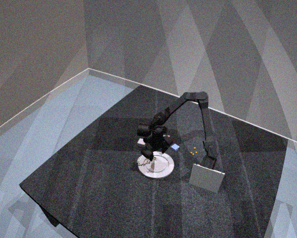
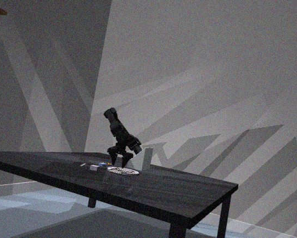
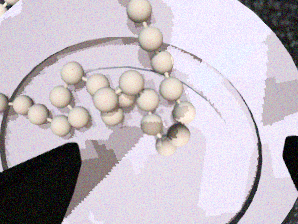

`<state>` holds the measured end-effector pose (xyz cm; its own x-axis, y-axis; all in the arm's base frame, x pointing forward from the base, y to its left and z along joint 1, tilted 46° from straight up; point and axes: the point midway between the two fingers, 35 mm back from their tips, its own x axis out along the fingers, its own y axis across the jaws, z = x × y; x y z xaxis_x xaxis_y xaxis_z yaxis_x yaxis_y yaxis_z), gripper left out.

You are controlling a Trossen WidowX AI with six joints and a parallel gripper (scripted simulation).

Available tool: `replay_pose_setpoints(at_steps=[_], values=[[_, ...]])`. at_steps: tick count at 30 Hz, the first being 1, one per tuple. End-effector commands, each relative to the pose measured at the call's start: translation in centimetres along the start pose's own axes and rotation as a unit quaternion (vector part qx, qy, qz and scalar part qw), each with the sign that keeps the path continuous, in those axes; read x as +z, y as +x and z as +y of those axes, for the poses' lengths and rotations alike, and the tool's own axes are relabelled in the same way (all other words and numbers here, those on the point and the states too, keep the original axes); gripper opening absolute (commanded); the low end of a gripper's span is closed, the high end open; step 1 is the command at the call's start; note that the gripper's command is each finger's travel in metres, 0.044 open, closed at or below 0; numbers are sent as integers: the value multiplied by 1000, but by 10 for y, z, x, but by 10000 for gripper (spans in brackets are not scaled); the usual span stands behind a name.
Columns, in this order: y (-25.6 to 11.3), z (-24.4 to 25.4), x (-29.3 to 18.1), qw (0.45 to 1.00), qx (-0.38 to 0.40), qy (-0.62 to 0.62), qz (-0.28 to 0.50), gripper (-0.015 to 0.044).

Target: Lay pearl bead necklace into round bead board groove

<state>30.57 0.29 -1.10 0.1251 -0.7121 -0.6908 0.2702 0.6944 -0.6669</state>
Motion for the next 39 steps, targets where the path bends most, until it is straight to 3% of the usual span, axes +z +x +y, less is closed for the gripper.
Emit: replay_pose_setpoints(at_steps=[1,38,39], values=[[-10,0,2,1000,3,4,0,440],[-12,0,0,1000,3,4,0,440],[-12,0,1,1000,3,1,0,414]])
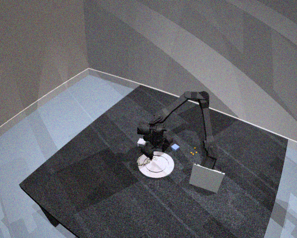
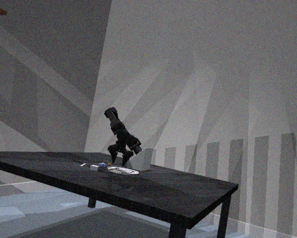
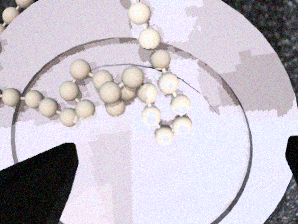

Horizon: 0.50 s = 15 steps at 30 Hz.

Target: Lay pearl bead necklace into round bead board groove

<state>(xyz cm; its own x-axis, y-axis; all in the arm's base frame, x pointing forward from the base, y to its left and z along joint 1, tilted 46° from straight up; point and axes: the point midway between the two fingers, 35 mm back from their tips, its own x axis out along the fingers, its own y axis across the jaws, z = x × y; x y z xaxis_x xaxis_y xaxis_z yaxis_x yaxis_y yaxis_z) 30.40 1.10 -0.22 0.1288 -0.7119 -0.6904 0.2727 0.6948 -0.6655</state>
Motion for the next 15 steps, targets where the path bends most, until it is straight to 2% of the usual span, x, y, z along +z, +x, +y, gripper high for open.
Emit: replay_pose_setpoints(at_steps=[1,11,15], values=[[-1,2,5,1000,2,-7,2,387],[-14,19,66,992,3,-129,1,125],[-12,19,66,992,3,-129,1,120]])
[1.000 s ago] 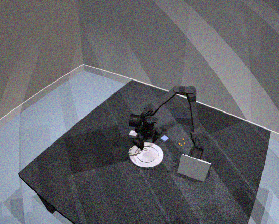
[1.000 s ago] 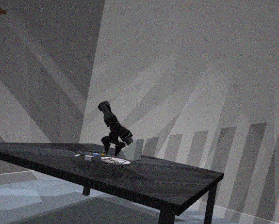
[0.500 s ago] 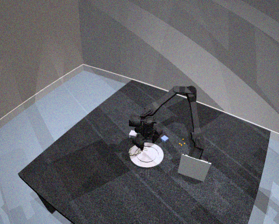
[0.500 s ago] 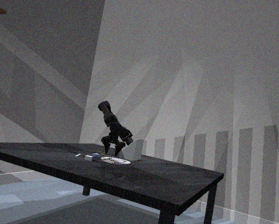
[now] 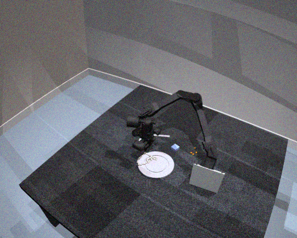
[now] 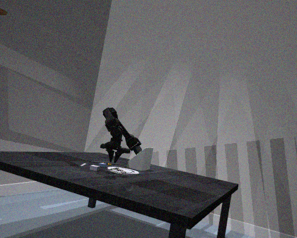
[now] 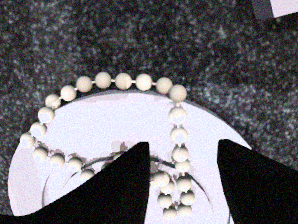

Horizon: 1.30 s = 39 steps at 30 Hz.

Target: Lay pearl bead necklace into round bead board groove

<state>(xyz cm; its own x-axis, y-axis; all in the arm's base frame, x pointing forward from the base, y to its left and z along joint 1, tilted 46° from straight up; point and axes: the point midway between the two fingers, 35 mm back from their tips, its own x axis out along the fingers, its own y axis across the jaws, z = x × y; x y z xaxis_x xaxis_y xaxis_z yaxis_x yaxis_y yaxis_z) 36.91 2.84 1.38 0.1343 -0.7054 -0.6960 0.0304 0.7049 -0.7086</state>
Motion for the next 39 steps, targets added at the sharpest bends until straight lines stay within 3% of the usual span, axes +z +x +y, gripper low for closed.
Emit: replay_pose_setpoints(at_steps=[1,37,39], values=[[6,0,2,1000,-2,-6,3,120],[42,-1,1,1000,-2,-6,3,120],[40,0,3,1000,1,-3,1,67]])
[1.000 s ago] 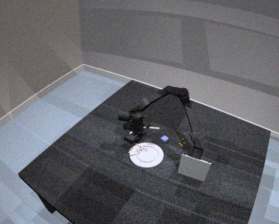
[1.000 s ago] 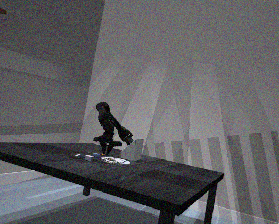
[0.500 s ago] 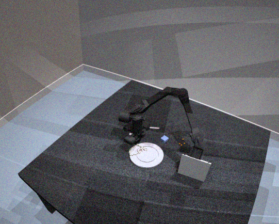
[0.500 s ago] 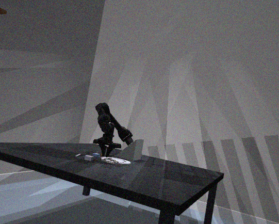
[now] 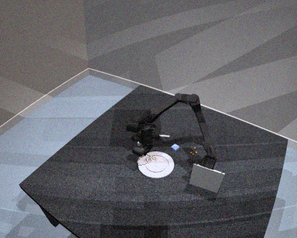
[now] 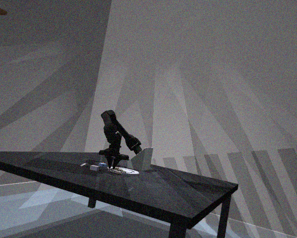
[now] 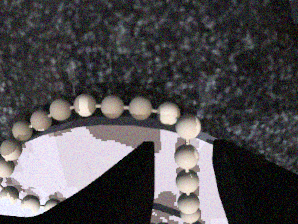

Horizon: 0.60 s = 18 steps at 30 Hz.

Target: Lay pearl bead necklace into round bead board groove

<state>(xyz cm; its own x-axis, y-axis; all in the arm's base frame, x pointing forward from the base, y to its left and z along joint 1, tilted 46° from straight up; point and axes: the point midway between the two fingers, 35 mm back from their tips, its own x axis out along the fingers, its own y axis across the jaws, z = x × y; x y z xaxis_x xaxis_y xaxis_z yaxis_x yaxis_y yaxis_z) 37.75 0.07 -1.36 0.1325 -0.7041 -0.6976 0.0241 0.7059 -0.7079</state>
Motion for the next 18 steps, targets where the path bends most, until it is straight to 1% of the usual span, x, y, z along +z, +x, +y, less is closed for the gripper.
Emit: replay_pose_setpoints(at_steps=[1,3,18], values=[[0,0,0,1000,0,0,0,41],[0,0,0,1000,0,0,0,0],[0,0,0,1000,0,0,0,0]])
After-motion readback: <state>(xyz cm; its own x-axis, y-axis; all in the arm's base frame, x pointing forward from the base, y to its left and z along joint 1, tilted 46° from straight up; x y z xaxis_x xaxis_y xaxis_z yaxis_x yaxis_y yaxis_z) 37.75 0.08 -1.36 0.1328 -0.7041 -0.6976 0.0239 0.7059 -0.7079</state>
